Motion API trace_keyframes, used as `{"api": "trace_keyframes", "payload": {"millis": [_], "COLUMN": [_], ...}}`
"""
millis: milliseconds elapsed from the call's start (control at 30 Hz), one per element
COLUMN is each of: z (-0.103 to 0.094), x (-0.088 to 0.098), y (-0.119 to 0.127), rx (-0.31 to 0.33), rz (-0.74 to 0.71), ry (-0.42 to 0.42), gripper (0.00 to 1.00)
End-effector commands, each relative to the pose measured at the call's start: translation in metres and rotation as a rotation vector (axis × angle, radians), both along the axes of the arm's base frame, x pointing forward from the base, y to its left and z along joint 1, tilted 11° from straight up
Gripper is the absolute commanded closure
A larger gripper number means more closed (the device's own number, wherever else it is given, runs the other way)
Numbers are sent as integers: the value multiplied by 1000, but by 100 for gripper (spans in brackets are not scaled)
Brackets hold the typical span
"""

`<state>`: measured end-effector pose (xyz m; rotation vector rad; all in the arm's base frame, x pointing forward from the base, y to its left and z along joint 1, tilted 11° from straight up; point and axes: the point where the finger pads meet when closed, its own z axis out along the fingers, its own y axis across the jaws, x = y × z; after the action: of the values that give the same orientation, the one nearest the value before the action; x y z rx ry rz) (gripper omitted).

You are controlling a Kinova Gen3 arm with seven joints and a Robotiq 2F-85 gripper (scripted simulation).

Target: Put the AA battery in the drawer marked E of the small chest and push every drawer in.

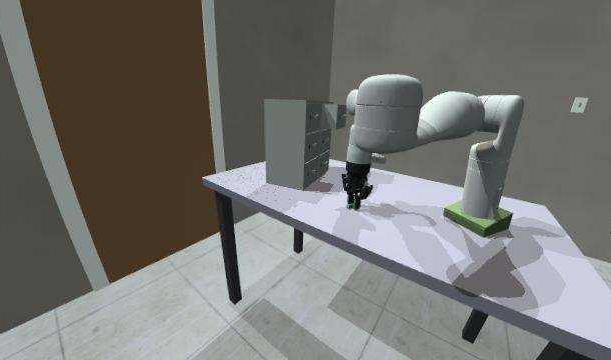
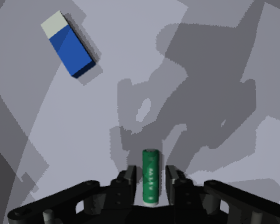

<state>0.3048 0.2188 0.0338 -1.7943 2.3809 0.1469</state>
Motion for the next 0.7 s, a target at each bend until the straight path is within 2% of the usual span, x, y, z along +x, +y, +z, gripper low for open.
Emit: {"api": "trace_keyframes", "payload": {"millis": [0,200,233,667], "z": [0,0,0,0], "x": [0,0,0,0], "y": [0,0,0,0], "rx": [1,1,1,1], "rz": [0,0,0,0], "ry": [-1,-1,-1,-1], "gripper": [71,71,91,91]}}
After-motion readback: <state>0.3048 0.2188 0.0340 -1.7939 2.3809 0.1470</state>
